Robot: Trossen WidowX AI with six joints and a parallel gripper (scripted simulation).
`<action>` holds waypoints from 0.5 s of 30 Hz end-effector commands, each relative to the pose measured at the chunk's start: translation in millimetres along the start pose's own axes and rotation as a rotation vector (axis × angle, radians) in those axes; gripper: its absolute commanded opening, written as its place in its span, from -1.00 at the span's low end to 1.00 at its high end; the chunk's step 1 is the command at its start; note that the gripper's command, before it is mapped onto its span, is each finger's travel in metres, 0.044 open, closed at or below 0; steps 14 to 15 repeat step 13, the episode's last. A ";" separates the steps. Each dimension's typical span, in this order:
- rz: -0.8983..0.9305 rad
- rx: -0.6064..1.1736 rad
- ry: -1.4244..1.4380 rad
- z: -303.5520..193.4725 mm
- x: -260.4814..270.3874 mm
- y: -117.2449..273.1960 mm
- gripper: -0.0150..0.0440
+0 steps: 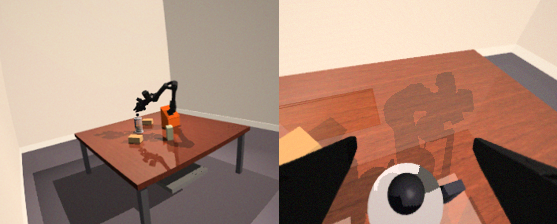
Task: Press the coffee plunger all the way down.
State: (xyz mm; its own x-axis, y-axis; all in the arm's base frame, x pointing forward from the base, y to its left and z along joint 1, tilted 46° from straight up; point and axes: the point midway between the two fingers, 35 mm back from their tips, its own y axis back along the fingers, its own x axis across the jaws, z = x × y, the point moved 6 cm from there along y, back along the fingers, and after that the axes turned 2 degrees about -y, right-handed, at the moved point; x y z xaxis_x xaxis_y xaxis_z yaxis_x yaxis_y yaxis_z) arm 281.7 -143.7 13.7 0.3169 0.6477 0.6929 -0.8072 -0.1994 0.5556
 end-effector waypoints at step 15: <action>0.008 -0.014 0.011 23.9 6.0 38.0 1.00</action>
